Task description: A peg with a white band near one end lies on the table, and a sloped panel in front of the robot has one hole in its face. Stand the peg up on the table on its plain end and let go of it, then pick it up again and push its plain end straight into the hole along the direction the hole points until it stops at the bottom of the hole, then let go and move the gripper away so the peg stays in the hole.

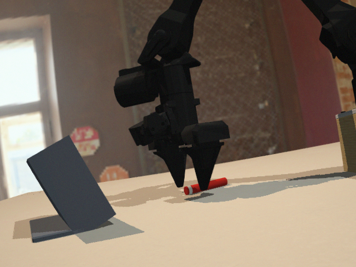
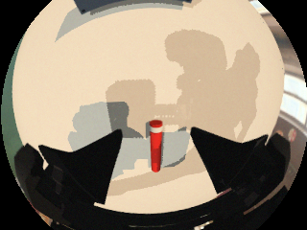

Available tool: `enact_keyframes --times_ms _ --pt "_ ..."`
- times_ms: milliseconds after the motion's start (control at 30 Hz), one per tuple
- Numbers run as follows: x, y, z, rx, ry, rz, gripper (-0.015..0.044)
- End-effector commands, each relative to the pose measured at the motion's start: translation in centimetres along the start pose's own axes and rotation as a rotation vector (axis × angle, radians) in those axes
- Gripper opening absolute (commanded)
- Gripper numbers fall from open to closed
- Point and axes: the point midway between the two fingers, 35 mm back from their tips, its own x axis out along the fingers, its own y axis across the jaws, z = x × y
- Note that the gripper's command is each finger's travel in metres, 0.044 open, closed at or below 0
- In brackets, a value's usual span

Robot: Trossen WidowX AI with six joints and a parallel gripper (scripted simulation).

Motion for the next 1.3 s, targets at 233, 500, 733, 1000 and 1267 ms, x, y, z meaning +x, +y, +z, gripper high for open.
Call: enact_keyframes --times_ms 233,500,733,1000,1267 --pt "0.33 0.14 -0.04 -0.006 0.000 0.006 0.0125" --pt "0.33 0.14 -0.04 -0.006 0.000 0.006 0.0110" --pt "0.33 0.14 -0.04 -0.006 0.000 0.006 0.0090" --pt "0.33 0.14 -0.04 -0.006 0.000 0.006 0.0049" --pt "0.09 0.11 -0.19 -0.002 -0.028 0.005 0.0049"
